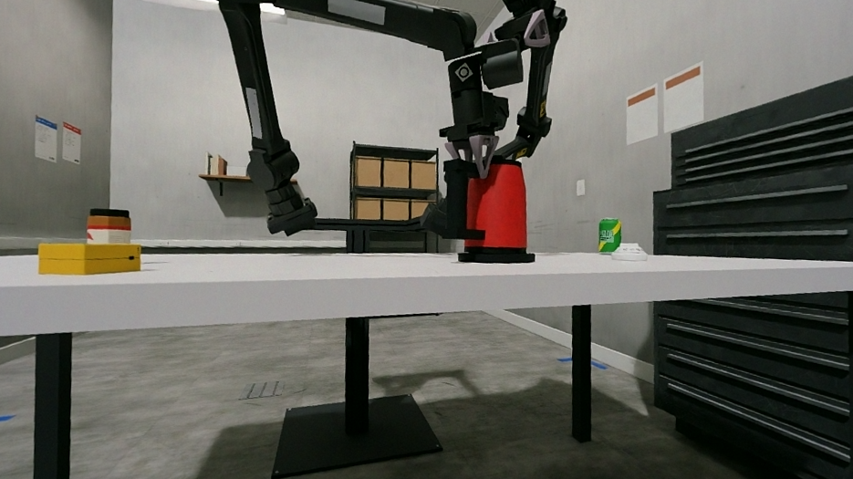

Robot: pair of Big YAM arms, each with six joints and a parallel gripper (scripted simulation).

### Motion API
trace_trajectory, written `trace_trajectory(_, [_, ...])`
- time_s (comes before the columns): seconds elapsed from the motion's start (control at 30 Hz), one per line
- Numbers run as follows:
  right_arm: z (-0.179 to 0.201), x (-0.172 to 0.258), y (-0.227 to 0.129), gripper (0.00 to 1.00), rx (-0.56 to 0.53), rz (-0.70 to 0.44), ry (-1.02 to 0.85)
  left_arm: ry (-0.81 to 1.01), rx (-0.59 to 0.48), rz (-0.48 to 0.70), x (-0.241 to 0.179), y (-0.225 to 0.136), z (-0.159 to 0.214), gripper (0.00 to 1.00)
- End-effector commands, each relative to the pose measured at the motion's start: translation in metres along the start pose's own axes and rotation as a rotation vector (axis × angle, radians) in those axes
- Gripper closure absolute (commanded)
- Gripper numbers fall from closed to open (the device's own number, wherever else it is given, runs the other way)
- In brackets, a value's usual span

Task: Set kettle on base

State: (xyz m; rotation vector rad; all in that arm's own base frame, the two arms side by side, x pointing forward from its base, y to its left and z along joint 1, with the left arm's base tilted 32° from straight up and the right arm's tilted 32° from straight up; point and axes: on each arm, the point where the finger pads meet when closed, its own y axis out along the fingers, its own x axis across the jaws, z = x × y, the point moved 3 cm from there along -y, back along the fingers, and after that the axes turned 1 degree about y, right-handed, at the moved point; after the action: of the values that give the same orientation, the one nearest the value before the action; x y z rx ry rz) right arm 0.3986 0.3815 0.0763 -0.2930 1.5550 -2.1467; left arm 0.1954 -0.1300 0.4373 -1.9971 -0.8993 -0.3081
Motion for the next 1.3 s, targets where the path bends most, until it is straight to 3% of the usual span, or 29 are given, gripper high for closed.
trace_trajectory(0.0, [0.008,-0.004,-0.012,0.72,-0.03,0.041,0.014,0.013,-0.016,-0.006,0.004,-0.004,-0.007,0.0])
trace_trajectory(0.1, [0.008,-0.005,0.001,0.72,-0.025,0.026,0.012,0.013,-0.016,-0.006,0.004,-0.004,-0.007,0.0])
trace_trajectory(0.47, [-0.008,0.0,-0.002,0.72,-0.011,0.018,-0.016,0.013,-0.016,-0.006,0.004,-0.004,-0.007,0.0])
trace_trajectory(0.5, [-0.002,-0.002,-0.005,0.6,-0.015,0.024,-0.004,0.013,-0.016,-0.006,0.004,-0.004,-0.007,0.0])
trace_trajectory(0.57, [-0.002,-0.002,-0.005,0.6,-0.015,0.024,-0.004,0.013,-0.016,-0.006,0.004,-0.004,-0.007,0.0])
trace_trajectory(0.73, [-0.002,-0.002,-0.005,0.03,-0.015,0.024,-0.004,0.013,-0.016,-0.006,0.004,-0.004,-0.007,0.0])
trace_trajectory(0.77, [-0.002,-0.002,-0.005,0.0,-0.015,0.024,-0.004,0.013,-0.016,-0.006,0.004,-0.004,-0.007,0.0])
trace_trajectory(0.93, [-0.002,-0.002,-0.005,0.0,-0.015,0.024,-0.004,0.013,-0.016,-0.006,0.004,-0.004,-0.007,0.0])
trace_trajectory(1.27, [-0.007,0.003,-0.046,0.0,-0.038,0.086,0.011,0.013,-0.016,-0.006,0.004,-0.004,-0.007,0.0])
